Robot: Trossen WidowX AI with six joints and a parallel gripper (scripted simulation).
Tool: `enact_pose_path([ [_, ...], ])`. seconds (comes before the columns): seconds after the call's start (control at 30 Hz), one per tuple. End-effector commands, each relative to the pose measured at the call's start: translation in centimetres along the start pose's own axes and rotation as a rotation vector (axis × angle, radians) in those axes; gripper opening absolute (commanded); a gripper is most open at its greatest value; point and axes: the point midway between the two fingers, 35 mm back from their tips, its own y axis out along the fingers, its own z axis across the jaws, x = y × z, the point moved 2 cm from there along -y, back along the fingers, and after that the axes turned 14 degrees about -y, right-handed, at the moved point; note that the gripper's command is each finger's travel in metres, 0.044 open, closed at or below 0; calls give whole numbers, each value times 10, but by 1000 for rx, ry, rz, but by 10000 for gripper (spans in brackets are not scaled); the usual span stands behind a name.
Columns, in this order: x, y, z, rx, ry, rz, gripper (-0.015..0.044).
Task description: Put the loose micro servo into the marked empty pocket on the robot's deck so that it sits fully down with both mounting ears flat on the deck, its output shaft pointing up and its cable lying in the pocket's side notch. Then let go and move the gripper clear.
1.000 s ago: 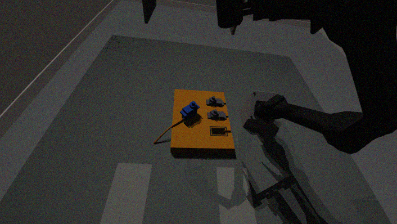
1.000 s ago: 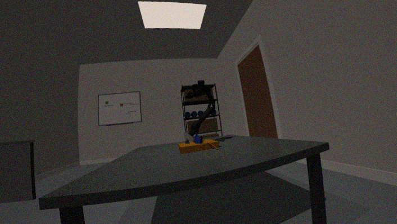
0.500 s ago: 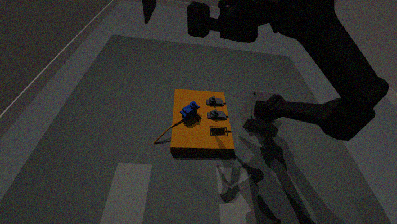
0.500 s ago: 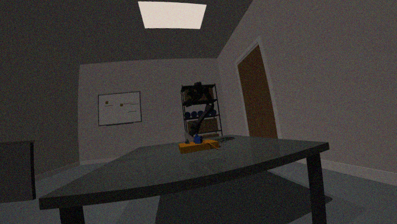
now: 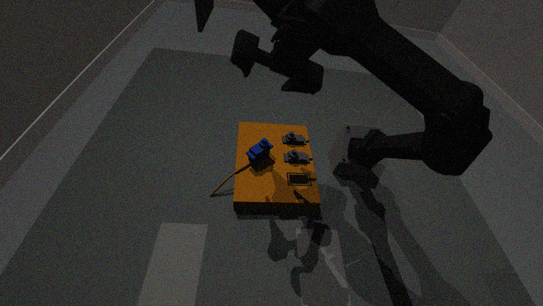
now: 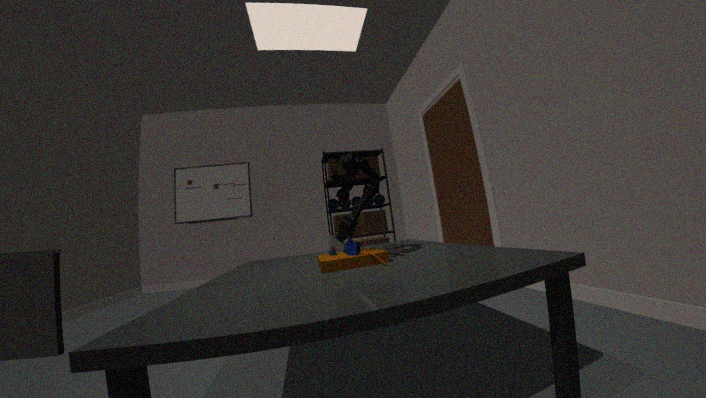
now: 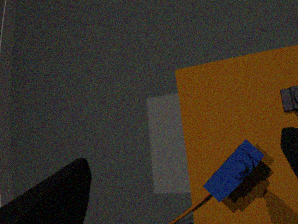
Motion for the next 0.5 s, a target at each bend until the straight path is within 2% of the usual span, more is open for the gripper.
enact_pose_path([
  [0.0, -10, 21, 0, -38, 104, 86, 440],
  [0.47, -51, 76, 0, -200, 466, 312, 440],
])
